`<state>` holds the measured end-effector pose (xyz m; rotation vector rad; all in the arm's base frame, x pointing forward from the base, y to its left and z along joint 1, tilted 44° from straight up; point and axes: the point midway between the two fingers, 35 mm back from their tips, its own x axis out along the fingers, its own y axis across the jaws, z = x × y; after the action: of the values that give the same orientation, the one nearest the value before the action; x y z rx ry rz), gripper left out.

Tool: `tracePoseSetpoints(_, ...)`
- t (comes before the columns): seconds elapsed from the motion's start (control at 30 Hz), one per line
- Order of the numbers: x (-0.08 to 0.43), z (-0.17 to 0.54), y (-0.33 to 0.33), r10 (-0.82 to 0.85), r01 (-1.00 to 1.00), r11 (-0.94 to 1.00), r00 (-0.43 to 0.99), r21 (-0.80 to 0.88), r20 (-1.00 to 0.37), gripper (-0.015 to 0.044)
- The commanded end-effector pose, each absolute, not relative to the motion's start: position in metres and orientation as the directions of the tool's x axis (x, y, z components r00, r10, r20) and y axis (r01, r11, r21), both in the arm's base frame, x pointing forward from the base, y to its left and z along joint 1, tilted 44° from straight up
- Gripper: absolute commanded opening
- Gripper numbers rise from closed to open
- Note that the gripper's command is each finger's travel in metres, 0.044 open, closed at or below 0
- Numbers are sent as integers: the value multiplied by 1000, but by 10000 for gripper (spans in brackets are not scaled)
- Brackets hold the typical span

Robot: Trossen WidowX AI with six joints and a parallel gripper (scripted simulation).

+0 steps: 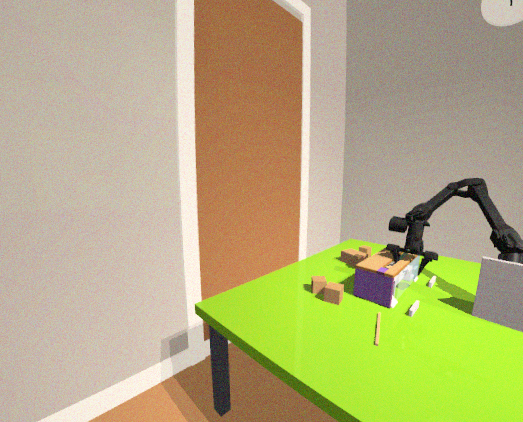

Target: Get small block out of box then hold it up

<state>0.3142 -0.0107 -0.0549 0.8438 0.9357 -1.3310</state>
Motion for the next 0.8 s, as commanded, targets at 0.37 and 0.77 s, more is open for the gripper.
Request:
tracePoseSetpoints(0.37,313,-63,0,-402,997,75,10,-22,-916,400)
tracePoseSetpoints(0.77,313,-72,9,-401,997,75,10,-22,-916,400)
